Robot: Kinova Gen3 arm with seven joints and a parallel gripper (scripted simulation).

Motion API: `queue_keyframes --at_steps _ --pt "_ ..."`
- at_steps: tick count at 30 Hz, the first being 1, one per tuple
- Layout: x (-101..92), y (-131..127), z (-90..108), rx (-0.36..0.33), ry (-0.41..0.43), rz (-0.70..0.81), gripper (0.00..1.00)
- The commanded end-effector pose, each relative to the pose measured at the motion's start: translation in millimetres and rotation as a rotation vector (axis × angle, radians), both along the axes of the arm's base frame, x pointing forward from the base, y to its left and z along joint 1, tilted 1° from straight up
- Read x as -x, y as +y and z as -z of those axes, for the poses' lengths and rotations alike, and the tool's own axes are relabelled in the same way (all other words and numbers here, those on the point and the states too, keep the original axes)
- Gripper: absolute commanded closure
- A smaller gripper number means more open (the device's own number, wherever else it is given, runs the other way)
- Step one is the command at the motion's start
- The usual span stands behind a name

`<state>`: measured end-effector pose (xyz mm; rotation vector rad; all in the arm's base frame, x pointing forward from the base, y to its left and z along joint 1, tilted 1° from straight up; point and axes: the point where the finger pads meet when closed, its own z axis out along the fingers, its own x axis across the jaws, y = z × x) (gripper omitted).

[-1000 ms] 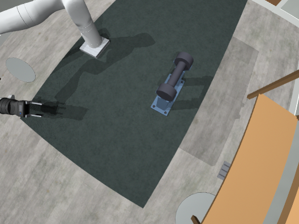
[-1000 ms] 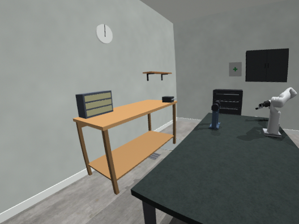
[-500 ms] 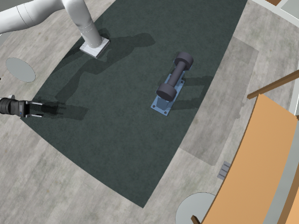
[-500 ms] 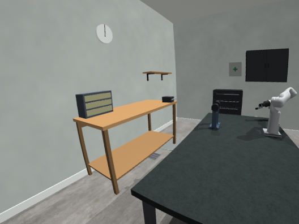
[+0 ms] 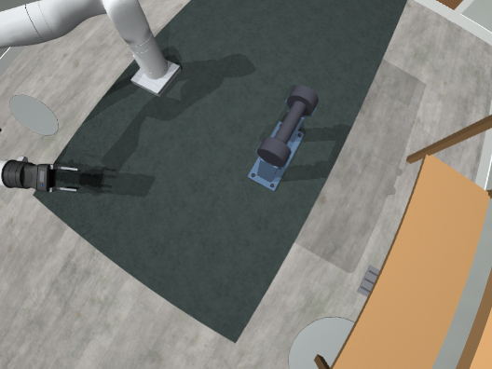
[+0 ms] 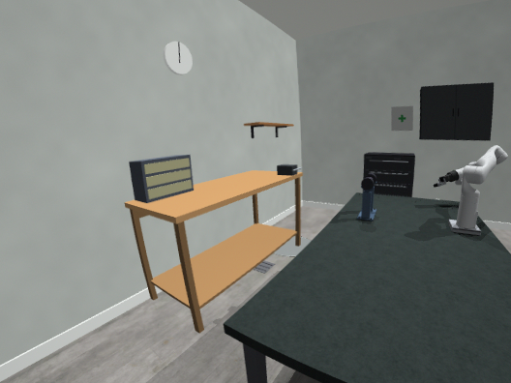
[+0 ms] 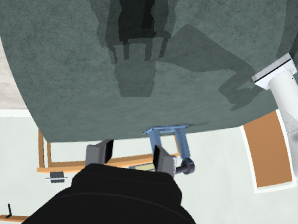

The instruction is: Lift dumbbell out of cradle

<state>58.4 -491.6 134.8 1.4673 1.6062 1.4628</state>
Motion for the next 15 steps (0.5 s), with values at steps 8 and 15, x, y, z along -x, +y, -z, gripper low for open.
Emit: queue_keyframes --at_steps 8,15 --pt "-42.7 32 -19.9 0.105 0.058 -0.104 0.00" --pt "-92.8 69 -35.1 0.227 0.123 -0.222 0.00"
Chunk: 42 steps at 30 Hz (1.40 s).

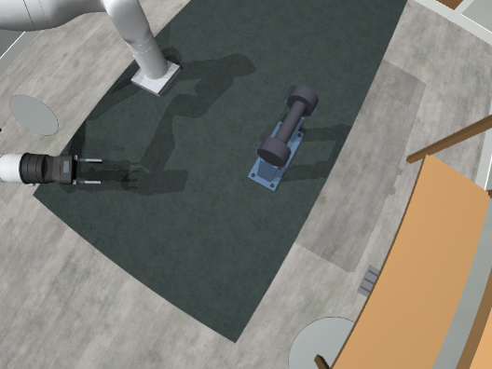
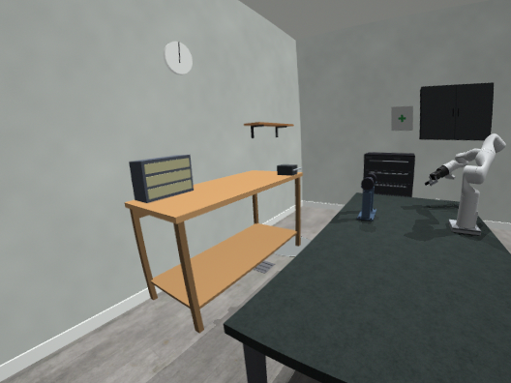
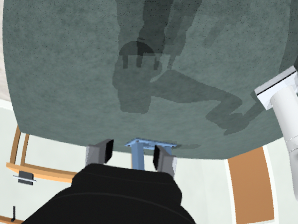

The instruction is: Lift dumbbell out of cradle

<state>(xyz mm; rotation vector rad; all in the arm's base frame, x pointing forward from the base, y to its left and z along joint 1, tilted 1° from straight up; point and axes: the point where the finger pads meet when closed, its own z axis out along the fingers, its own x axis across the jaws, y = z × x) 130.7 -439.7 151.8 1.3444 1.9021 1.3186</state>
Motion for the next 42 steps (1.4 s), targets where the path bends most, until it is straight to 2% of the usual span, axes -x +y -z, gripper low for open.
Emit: queue_keyframes --at_steps 1,3,4,6,7,8,11,13,14,15,16,17,18,19,20,21,22,24,25,26,28,30,35,37,40,42 --pt "-20.6 17 -18.1 0.051 0.032 -0.054 0.00" --pt "-44.2 34 -25.5 0.107 0.062 -0.109 0.00" --pt "-44.2 34 -25.5 0.107 0.062 -0.109 0.00" --pt "-71.5 54 -33.9 0.173 0.098 -0.173 0.00" --pt "-71.5 54 -33.9 0.173 0.098 -0.173 0.00" --pt "-86.1 65 -38.3 0.210 0.116 -0.209 0.00" --pt "-86.1 65 -38.3 0.210 0.116 -0.209 0.00" --pt "-116.0 88 -47.4 0.288 0.155 -0.283 0.00" --pt "-116.0 88 -47.4 0.288 0.155 -0.283 0.00" --pt "-130.5 100 -51.9 0.327 0.173 -0.320 0.00" --pt "-130.5 100 -51.9 0.327 0.173 -0.320 0.00" --pt "-144.8 110 -56.5 0.360 0.191 -0.352 0.00" --pt "-144.8 110 -56.5 0.360 0.191 -0.352 0.00" --pt "-158.9 121 -61.2 0.396 0.207 -0.384 0.00" --pt "-158.9 121 -61.2 0.396 0.207 -0.384 0.00" --pt "-170.9 129 -64.7 0.424 0.223 -0.412 0.00" --pt "-170.9 129 -64.7 0.424 0.223 -0.412 0.00" --pt "-192.2 143 -70.7 0.470 0.254 -0.462 0.00" --pt "-192.2 143 -70.7 0.470 0.254 -0.462 0.00" --pt "-202.9 150 -74.2 0.495 0.267 -0.486 0.00" --pt "-202.9 150 -74.2 0.495 0.267 -0.486 0.00" --pt "-221.8 163 -79.5 0.539 0.294 -0.532 0.00" --pt "-240.5 177 -85.7 0.586 0.316 -0.575 0.00" --pt "-256.9 189 -90.3 0.625 0.338 -0.615 0.00" --pt "-264.9 195 -92.7 0.644 0.349 -0.634 0.00" --pt "-280.8 207 -98.2 0.684 0.367 -0.670 0.00"
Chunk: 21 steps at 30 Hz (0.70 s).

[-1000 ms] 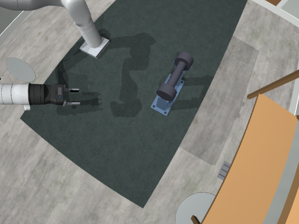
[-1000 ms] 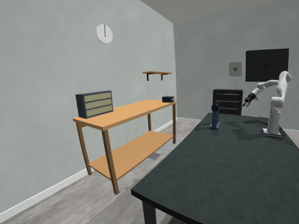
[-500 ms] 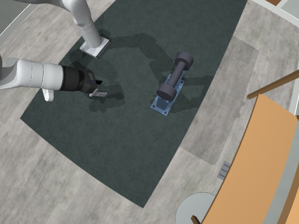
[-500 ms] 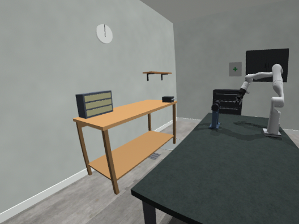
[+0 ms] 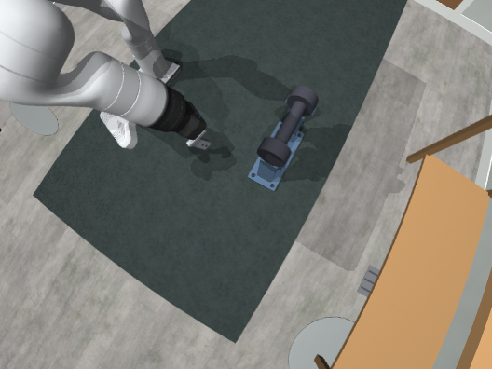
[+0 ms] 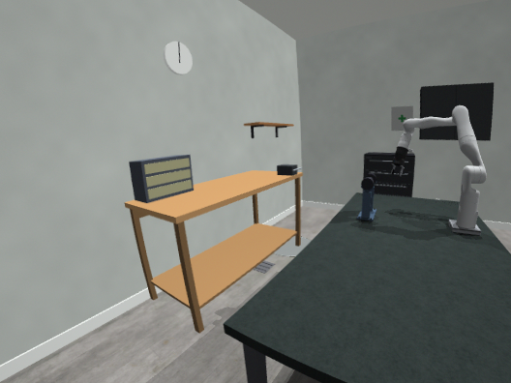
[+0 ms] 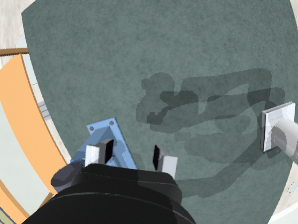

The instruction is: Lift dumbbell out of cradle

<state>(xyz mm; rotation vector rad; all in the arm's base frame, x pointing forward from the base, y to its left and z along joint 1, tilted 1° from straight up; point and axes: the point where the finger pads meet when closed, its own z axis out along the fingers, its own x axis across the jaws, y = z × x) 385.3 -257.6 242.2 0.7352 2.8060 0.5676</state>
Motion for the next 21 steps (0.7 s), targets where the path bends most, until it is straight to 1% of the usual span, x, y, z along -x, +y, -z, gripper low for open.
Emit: queue_keyframes --at_steps 1,3,6,7,8,9,11,12,14,15,17,20,21 --pt "-26.2 24 -7.9 0.030 0.008 -0.071 0.00" --pt "-26.2 24 -7.9 0.030 0.008 -0.071 0.00" --pt "-47.4 39 -13.9 0.079 0.039 -0.124 0.00" --pt "-47.4 39 -13.9 0.079 0.039 -0.124 0.00" --pt "-54.3 44 -16.2 0.096 0.047 -0.140 0.00" --pt "-54.3 44 -16.2 0.096 0.047 -0.140 0.00" --pt "-67.6 54 -20.5 0.128 0.064 -0.171 0.00" --pt "-67.6 54 -20.5 0.128 0.064 -0.171 0.00" --pt "-80.1 63 -24.1 0.157 0.081 -0.202 0.00" --pt "-80.1 63 -24.1 0.157 0.081 -0.202 0.00" --pt "-91.9 71 -27.8 0.186 0.097 -0.229 0.00" --pt "-91.9 71 -27.8 0.186 0.097 -0.229 0.00" --pt "-97.5 76 -29.7 0.200 0.104 -0.242 0.00"
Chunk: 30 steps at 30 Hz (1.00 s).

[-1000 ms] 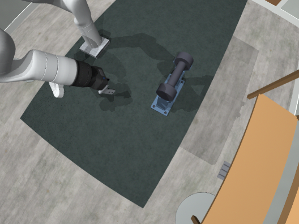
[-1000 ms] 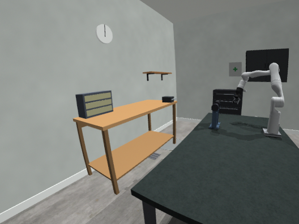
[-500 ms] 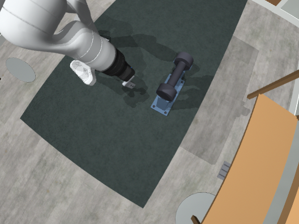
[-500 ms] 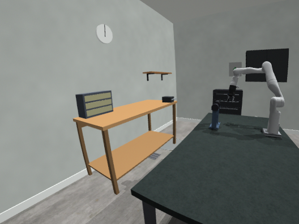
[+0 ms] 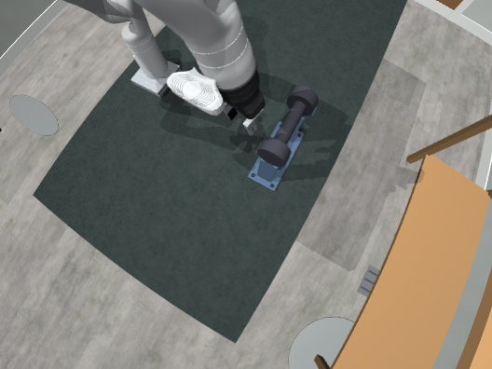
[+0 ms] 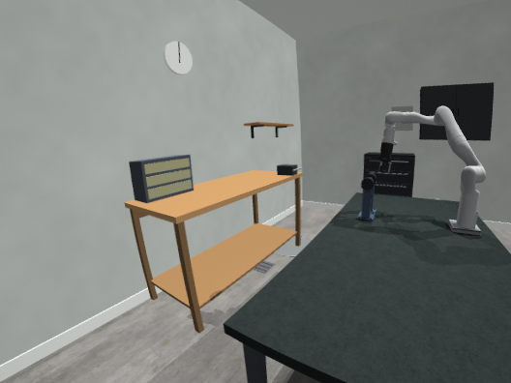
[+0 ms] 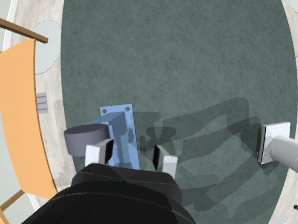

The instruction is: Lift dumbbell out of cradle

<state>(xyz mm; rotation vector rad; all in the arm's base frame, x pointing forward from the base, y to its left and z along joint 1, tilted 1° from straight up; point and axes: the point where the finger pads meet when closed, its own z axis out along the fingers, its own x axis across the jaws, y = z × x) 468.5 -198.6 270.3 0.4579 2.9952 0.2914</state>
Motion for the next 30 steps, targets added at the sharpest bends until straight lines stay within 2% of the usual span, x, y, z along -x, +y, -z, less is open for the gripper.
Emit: queue_keyframes --at_steps 1,14,30 --pt "-19.8 21 -3.3 0.020 0.013 -0.052 0.00" --pt "-68.0 55 -18.0 0.135 0.075 -0.167 0.00" --pt "-91.6 74 -25.3 0.195 0.108 -0.223 0.00"
